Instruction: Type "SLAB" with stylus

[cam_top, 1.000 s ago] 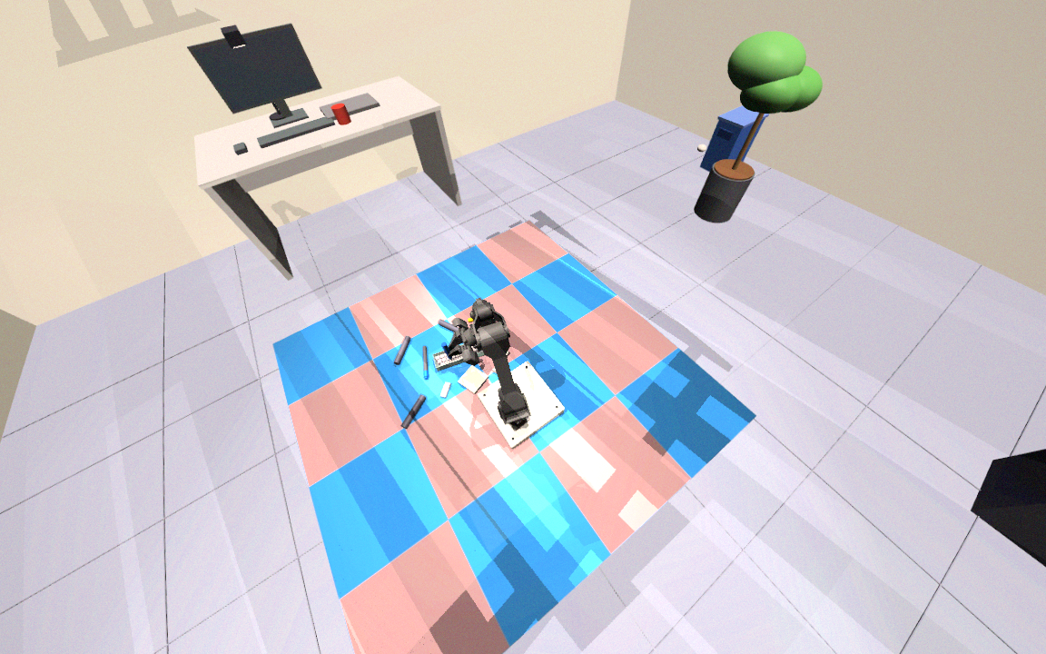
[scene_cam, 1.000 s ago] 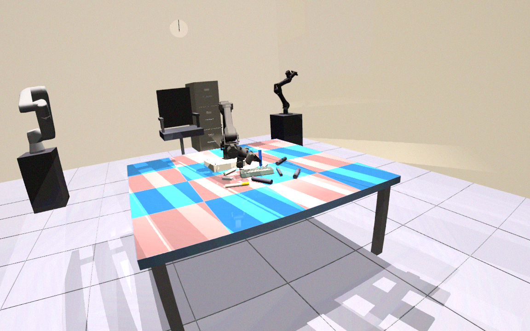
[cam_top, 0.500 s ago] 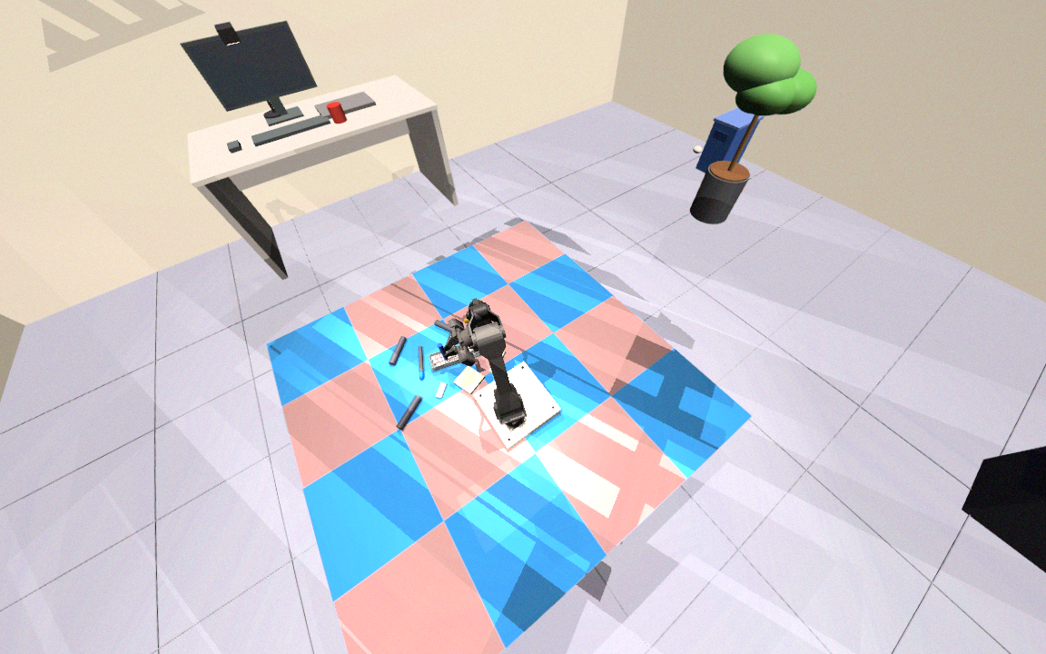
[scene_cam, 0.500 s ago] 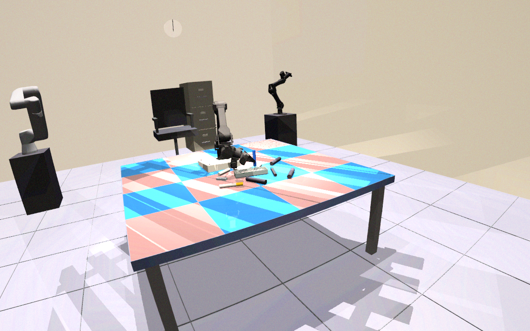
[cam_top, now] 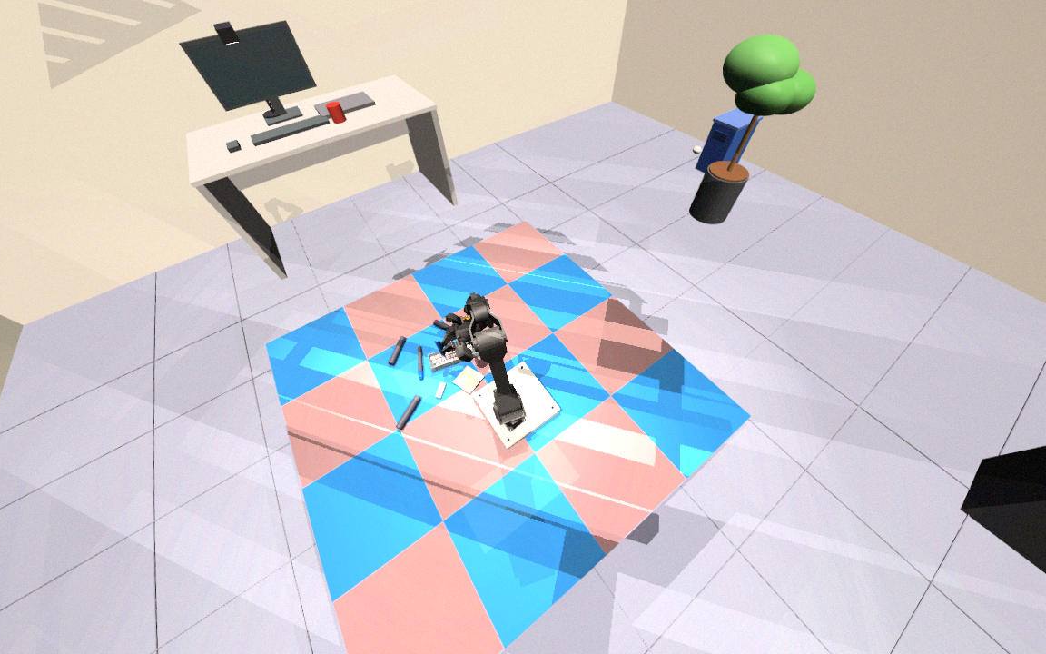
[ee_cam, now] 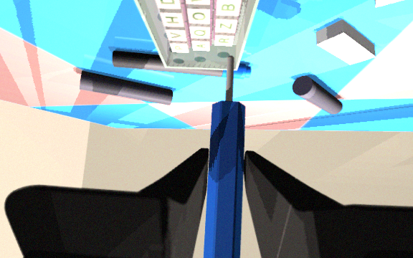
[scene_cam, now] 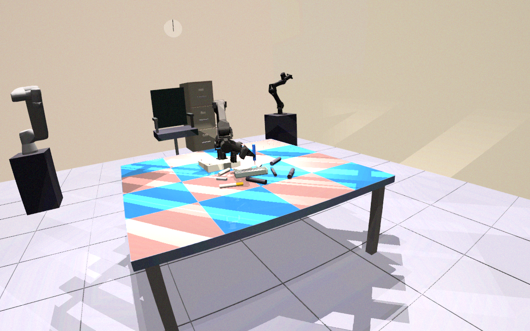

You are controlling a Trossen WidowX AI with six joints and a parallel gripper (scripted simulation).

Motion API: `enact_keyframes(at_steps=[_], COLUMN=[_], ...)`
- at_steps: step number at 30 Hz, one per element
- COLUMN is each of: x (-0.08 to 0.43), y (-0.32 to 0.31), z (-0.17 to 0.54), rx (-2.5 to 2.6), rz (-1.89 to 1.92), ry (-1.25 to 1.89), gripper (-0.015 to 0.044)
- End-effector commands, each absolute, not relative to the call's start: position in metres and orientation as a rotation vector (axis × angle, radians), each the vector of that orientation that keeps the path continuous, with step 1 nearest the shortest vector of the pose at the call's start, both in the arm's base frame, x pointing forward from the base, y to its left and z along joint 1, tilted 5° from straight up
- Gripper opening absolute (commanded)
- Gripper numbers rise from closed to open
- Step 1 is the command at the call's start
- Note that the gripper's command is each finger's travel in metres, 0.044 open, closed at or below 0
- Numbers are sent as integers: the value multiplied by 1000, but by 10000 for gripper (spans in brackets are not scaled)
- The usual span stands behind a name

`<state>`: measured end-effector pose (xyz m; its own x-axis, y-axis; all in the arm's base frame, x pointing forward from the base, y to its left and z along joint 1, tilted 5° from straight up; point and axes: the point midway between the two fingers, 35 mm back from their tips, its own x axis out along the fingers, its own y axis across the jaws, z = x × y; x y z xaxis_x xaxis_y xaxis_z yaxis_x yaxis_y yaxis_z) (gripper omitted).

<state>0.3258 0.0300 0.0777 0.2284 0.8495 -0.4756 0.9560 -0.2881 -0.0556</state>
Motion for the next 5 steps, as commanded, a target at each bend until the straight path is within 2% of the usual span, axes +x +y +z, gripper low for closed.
enact_keyframes(at_steps=[1,5], x=[327,326], y=[29,30], z=[81,78], rx=[2252,2254], rz=[-612,-620], ry=[1696,1699], gripper=[81,81])
